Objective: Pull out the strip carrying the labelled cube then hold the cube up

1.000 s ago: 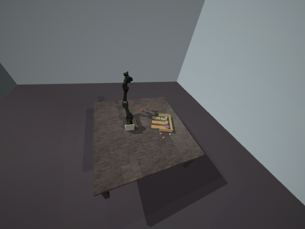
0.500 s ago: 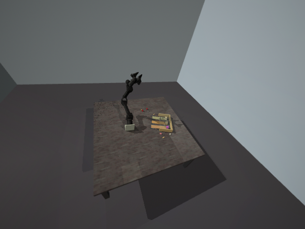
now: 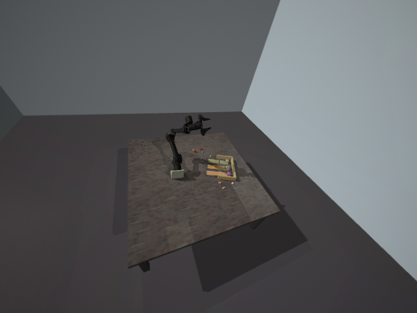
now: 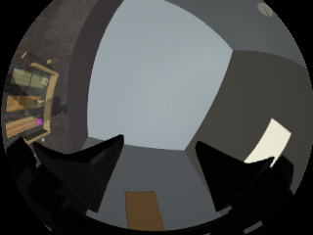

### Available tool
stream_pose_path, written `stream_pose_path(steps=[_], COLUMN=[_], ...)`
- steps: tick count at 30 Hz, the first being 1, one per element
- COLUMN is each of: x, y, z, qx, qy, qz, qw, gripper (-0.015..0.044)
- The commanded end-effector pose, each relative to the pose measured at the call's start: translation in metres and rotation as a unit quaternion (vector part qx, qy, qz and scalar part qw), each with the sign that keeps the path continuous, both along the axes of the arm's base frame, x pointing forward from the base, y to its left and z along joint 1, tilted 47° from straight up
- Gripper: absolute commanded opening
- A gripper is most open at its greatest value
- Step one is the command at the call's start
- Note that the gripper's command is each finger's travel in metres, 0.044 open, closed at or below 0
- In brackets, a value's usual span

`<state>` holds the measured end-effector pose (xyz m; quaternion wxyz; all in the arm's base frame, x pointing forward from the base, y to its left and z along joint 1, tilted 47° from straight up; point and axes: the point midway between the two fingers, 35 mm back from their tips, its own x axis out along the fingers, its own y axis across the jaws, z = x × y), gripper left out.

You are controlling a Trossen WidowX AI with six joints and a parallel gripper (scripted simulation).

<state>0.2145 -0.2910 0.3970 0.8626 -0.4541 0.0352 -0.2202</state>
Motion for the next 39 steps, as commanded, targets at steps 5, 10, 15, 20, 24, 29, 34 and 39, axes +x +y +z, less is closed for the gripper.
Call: stream_pose_path(steps=[5, 10, 15, 20, 24, 29, 34, 39], x=[0.042, 0.059, 0.064, 0.062, 0.062, 0.079, 0.112, 0.138], y=[0.022, 0.058, 0.107, 0.133, 0.133, 0.133, 0.142, 0.163], z=[-0.114, -0.187, -0.251, -0.276, -0.276, -0.281, -0.294, -0.306], qx=[0.311, 0.516, 0.698, 0.77, 0.77, 0.793, 0.825, 0.837], qy=[0.017, 0.041, 0.075, 0.092, 0.092, 0.13, 0.214, 0.308], qz=[0.105, 0.145, 0.152, 0.143, 0.143, 0.124, 0.081, 0.033], qw=[0.945, 0.843, 0.696, 0.614, 0.614, 0.582, 0.516, 0.45], gripper=[0.04, 0.04, 0.04, 0.04, 0.04, 0.0295, 0.0164, 0.0032])
